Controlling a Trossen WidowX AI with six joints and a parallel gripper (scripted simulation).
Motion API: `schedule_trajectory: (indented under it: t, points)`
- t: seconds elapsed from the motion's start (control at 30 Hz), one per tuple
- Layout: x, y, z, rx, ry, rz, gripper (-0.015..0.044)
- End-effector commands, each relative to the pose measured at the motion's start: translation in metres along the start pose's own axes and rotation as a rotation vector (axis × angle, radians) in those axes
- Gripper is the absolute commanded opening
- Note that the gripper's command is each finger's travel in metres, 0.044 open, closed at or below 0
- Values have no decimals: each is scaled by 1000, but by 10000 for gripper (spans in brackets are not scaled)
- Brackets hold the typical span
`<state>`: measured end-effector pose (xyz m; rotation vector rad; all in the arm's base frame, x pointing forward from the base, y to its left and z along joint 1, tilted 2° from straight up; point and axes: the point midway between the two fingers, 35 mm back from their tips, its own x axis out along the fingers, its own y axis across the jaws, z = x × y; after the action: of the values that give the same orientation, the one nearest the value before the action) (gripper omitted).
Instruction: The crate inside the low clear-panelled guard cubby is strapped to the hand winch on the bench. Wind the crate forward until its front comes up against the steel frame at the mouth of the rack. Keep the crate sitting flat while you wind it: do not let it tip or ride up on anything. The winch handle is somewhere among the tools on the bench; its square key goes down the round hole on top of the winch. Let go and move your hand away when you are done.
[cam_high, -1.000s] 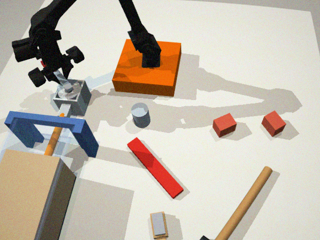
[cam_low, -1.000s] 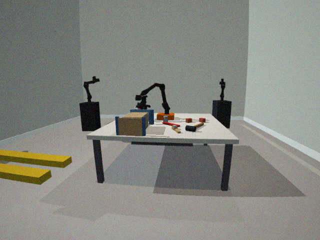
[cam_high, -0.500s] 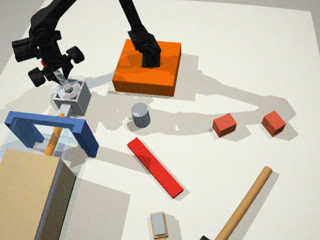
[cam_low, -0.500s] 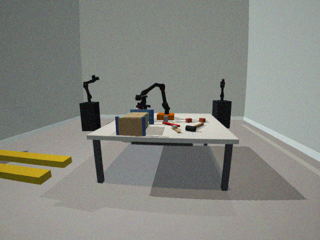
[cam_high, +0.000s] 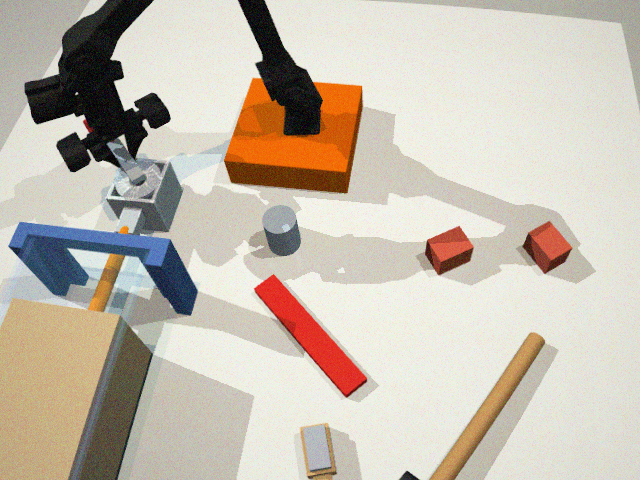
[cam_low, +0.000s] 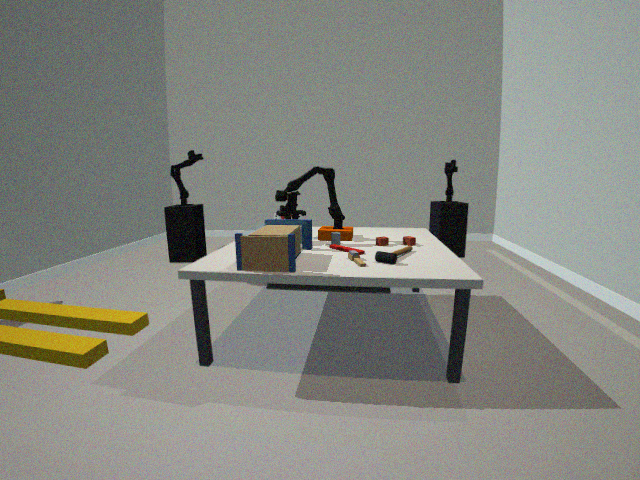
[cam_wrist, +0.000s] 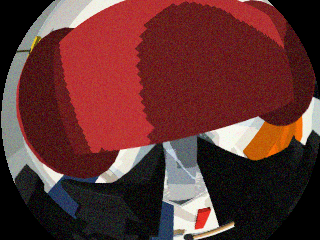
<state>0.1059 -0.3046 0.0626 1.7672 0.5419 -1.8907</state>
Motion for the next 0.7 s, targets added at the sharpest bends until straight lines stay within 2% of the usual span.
schedule_trajectory:
  t: [0.0, 0.67]
  points:
    - [4, -1, -1, 26, 3, -5, 0]
    - [4, 0, -1, 6, 4, -4, 0]
